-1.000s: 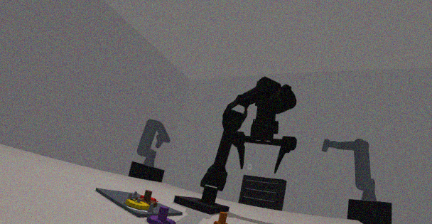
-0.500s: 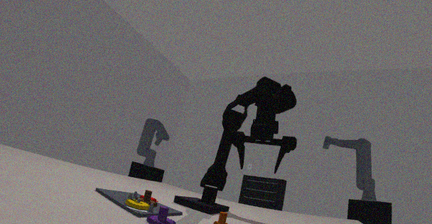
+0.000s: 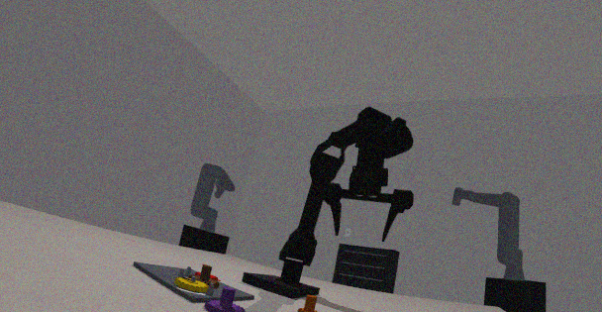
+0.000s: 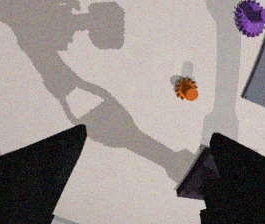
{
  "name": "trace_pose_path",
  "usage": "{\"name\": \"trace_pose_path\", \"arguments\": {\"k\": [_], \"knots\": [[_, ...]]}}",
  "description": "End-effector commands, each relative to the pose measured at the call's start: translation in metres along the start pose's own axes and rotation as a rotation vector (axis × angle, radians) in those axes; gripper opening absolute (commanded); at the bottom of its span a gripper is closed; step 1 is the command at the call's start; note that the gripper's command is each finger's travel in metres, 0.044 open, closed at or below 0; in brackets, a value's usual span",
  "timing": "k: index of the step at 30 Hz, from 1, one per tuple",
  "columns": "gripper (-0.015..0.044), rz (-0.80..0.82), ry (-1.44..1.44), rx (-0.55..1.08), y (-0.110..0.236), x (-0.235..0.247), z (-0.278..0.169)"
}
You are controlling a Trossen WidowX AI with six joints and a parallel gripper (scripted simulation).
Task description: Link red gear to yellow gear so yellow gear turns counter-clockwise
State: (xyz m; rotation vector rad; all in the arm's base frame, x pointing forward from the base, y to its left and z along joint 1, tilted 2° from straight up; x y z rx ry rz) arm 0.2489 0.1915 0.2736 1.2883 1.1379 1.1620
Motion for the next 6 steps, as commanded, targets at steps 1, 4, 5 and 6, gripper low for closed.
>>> {"name": "trace_pose_path", "arguments": {"k": [1,4,5,6], "knots": [[0.044,-0.001,-0.006,0.0,0.0003,0.0001,0.0],[0.044,-0.001,-0.006,0.0,0.0003,0.0001,0.0],[0.044,-0.001,-0.006,0.0,0.0003,0.0001,0.0],[0.044,-0.001,-0.006,0.0,0.0003,0.0001,0.0]]}}
Point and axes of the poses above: the point midway between the two fingers, 35 mm back from their tips, its own y axis back along the fingers, its own x axis across the jaws, z = x × y, the point moved 9 cm from there along y, back along the fingers, and after that the axes turned 7 degrees about -y, right-handed, at the moved point
